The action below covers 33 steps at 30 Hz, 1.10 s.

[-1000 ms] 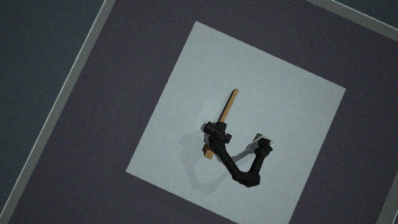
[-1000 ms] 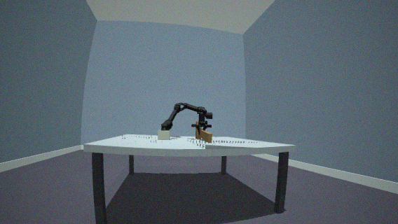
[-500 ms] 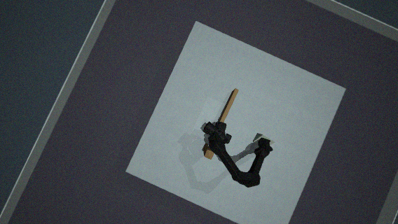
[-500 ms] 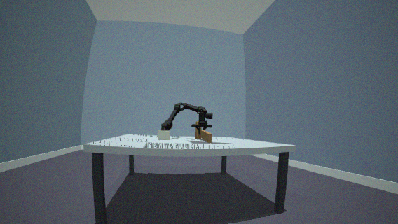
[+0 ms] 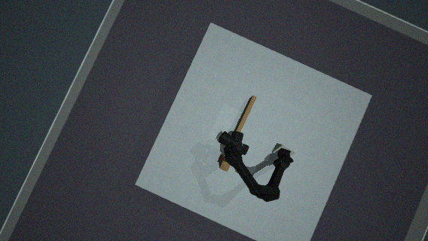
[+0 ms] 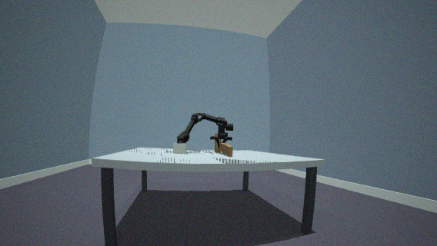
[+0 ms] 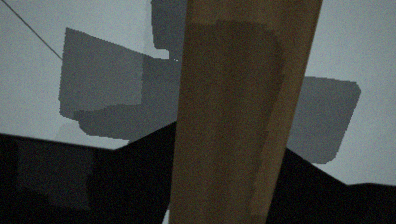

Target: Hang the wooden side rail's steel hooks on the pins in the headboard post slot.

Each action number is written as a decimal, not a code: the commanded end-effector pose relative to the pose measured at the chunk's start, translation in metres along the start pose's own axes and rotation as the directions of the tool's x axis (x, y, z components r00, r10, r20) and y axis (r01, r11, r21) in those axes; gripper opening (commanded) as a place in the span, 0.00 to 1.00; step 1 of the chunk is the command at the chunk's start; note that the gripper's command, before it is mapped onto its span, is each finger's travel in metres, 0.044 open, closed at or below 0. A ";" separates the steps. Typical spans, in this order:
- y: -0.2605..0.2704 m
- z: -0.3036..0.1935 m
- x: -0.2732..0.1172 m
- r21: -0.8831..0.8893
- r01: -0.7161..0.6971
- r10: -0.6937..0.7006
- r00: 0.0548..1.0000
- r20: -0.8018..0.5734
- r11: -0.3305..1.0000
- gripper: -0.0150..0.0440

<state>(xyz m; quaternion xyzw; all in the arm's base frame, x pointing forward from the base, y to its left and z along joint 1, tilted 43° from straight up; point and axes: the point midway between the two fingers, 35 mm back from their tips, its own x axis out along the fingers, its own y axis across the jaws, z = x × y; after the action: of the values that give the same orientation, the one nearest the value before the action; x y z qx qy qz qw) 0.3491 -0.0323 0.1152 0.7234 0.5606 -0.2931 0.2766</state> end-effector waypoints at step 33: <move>0.001 -0.005 -0.003 0.002 -0.007 0.007 1.000 0.001 1.000 0.25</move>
<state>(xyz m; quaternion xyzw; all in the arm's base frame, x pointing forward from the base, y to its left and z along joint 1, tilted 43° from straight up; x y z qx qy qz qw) 0.3494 -0.0297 0.1176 0.7233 0.5606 -0.2931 0.2767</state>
